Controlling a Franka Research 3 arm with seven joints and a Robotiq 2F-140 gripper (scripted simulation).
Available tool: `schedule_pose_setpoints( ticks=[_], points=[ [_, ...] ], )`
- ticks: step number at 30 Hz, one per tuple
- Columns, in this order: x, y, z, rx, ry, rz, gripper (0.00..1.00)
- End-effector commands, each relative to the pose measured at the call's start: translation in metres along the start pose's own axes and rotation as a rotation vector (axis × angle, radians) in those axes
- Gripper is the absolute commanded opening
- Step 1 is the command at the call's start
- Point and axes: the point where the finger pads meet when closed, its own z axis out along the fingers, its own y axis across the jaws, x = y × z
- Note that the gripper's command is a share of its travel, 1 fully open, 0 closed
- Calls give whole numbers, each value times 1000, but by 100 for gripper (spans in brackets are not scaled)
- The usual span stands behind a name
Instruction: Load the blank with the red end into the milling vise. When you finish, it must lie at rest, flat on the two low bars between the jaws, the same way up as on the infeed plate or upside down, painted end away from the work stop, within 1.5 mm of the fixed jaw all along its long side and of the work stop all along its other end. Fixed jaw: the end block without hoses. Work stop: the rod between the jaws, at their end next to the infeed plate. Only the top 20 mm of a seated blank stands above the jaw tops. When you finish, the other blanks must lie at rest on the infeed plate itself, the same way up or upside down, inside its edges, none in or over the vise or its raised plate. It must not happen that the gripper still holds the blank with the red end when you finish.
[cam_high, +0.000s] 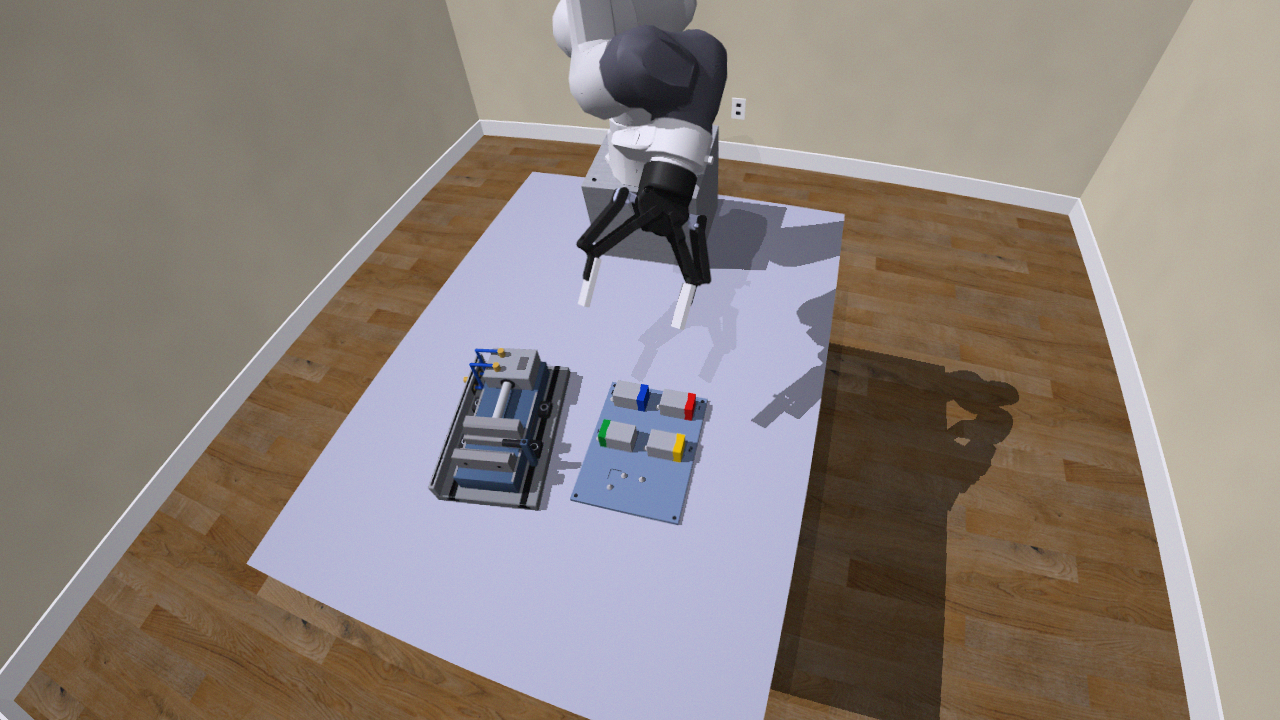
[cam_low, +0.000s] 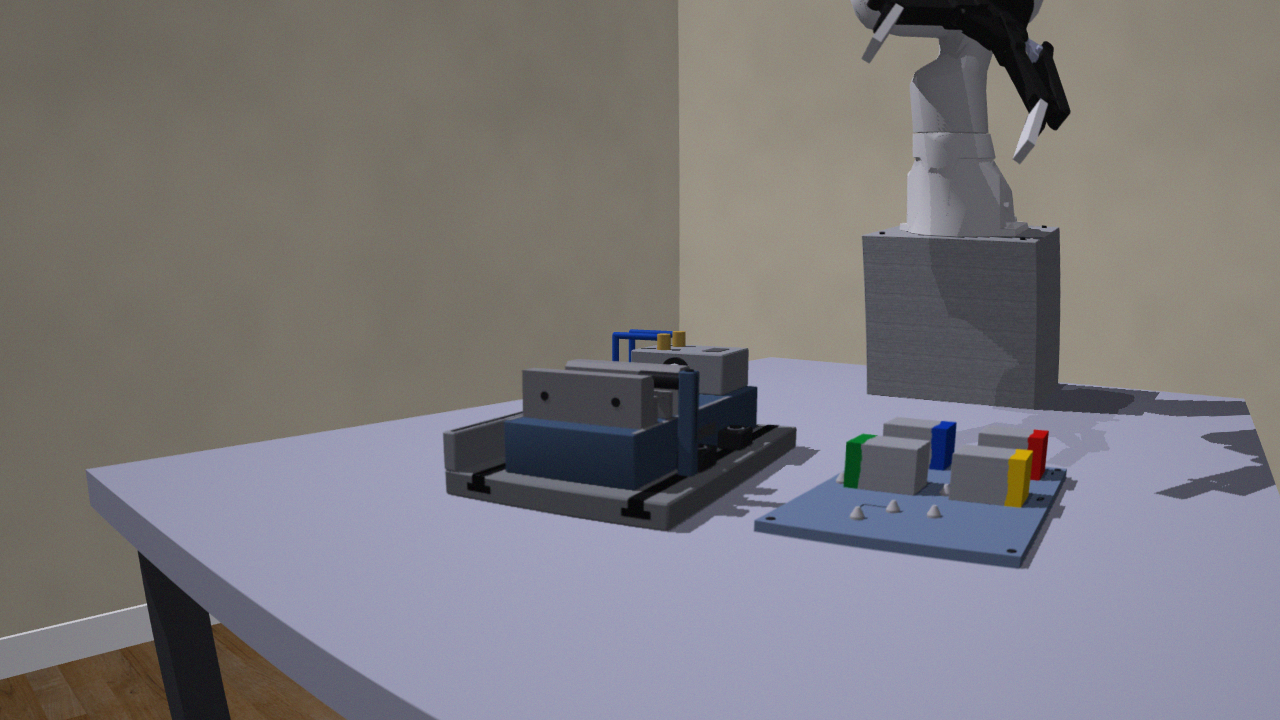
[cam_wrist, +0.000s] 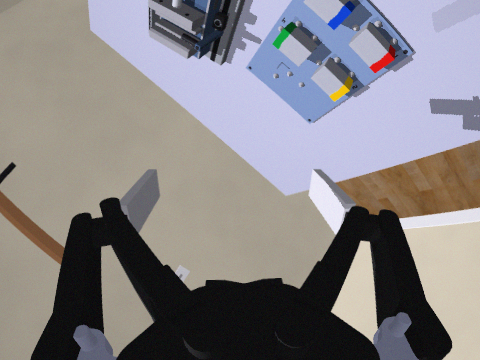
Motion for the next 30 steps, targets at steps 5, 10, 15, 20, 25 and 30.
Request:
schedule_pose_setpoints(
  ticks=[5,10,15,20,25,30],
  points=[
    [0,11,-4,-148,51,-160,100],
    [0,11,-4,-148,51,-160,100],
    [0,11,-4,-148,51,-160,100],
    [0,9,-4,-252,20,-247,100],
    [1,10,-4,-282,33,-280,100],
    [1,10,-4,-282,33,-280,100]
  ],
)
